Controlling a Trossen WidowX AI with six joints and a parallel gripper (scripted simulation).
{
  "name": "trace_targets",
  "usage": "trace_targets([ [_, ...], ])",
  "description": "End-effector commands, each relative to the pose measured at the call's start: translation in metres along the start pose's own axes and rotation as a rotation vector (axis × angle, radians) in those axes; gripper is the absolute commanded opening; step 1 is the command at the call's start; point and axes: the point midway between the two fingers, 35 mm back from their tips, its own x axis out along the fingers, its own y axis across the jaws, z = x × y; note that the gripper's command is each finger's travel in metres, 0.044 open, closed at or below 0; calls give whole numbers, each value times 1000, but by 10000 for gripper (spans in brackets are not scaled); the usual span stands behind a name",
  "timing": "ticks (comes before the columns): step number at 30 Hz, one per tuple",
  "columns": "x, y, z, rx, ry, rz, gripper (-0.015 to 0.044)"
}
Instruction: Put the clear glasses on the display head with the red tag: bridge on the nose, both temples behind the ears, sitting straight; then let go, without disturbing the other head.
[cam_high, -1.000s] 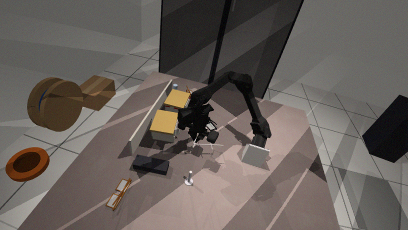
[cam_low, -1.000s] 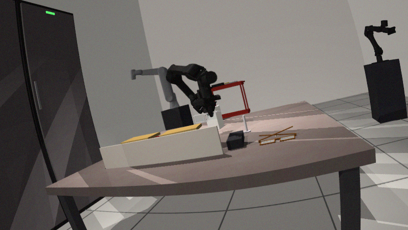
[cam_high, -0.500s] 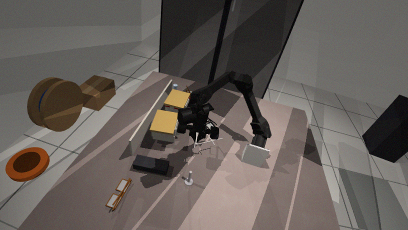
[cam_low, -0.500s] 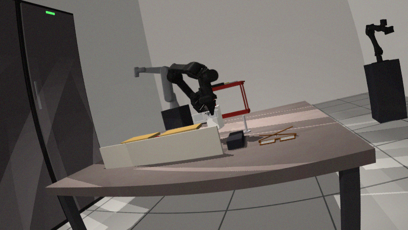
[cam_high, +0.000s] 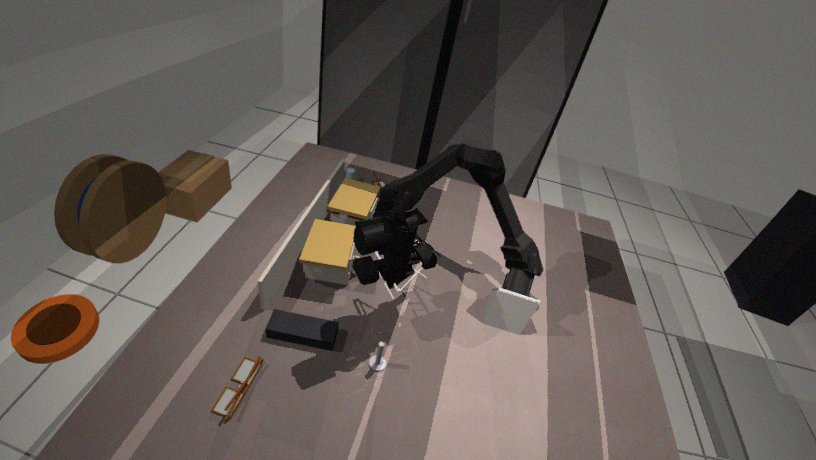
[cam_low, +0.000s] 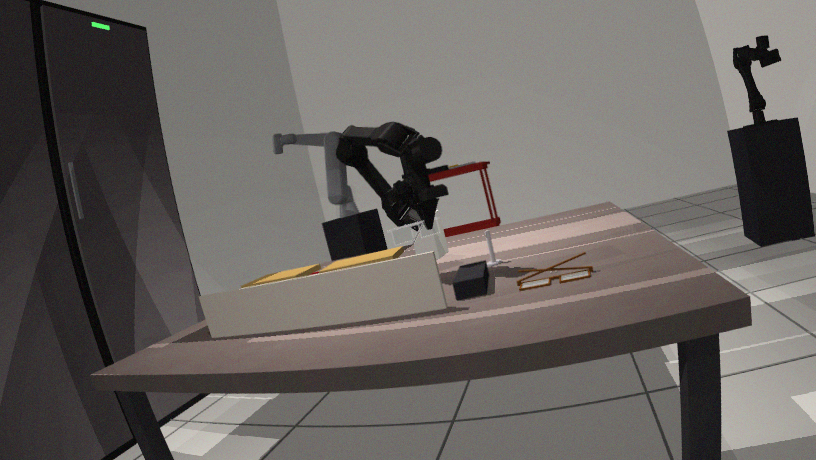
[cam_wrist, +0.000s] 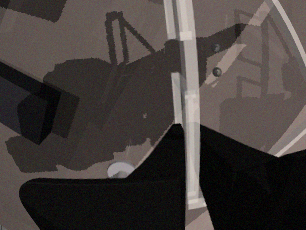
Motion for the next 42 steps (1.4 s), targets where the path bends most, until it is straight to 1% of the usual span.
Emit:
trace_targets([
  [1,0,2,-3,-124,5,-1,0],
  [42,-1,18,-29,-1609,4,6,0],
])
